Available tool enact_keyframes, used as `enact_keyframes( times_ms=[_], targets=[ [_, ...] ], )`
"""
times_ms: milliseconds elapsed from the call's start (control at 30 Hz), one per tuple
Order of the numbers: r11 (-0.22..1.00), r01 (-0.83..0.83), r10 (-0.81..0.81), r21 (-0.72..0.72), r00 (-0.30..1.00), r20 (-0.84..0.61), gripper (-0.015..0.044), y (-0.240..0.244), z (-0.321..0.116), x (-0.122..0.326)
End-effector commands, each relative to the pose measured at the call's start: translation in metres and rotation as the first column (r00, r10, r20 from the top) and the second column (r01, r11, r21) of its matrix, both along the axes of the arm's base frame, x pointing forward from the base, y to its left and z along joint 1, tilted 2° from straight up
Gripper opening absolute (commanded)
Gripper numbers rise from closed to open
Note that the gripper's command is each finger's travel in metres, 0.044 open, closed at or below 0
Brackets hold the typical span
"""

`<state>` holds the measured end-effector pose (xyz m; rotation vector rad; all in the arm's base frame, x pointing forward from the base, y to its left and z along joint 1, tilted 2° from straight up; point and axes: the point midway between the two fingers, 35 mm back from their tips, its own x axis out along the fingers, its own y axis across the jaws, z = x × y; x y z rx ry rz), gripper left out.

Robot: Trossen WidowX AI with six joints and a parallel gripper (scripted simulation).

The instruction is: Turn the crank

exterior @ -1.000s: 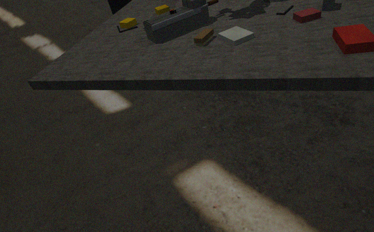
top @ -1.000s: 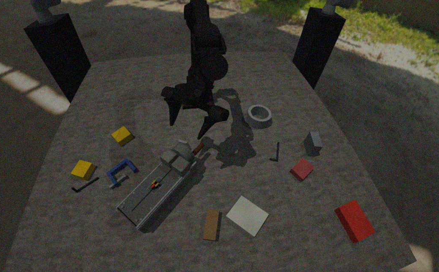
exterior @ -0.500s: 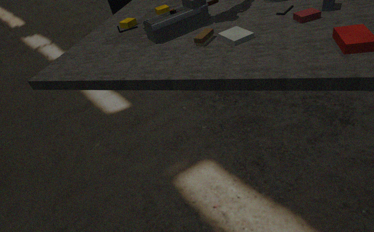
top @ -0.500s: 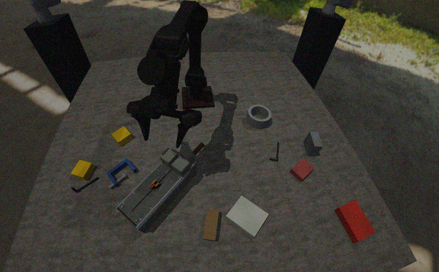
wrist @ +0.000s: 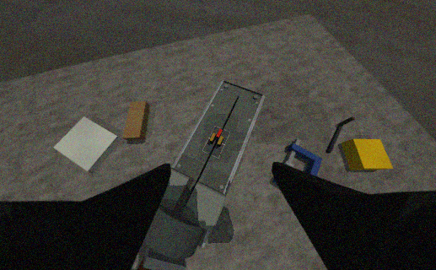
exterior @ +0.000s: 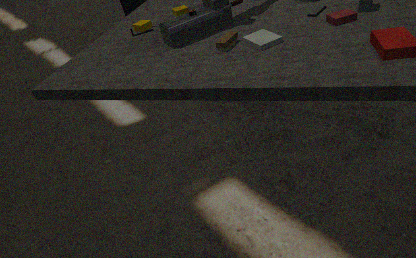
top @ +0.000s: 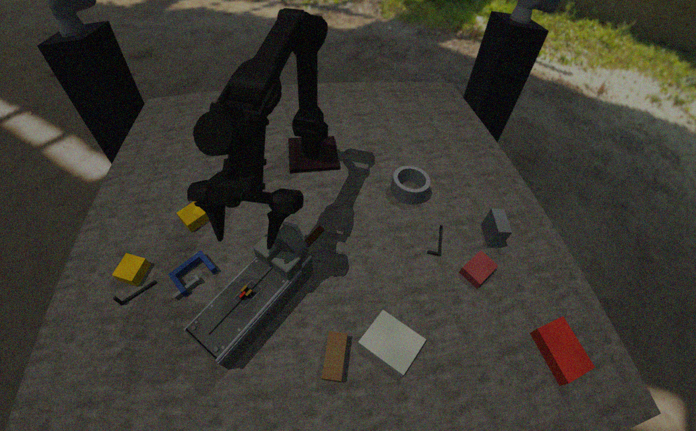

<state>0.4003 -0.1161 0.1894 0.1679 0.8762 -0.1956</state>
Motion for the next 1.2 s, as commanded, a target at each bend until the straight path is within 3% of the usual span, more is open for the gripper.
enact_keyframes(
  times_ms=[0, 633, 967, 1167],
  targets=[
    [1.000, -0.009, 0.009, 0.006, 1.000, -0.012, 0.0440, 0.001, -0.020, -0.001],
    [1.000, -0.009, 0.009, 0.006, 1.000, -0.012, 0.0440, 0.001, -0.019, -0.001],
    [1.000, -0.001, 0.002, 0.004, 1.000, -0.011, 0.0440, -0.001, 0.031, -0.003],
    [0.999, 0.044, -0.044, 0.004, 0.999, -0.027, 0.0440, 0.013, 0.032, -0.006]
  ],
)
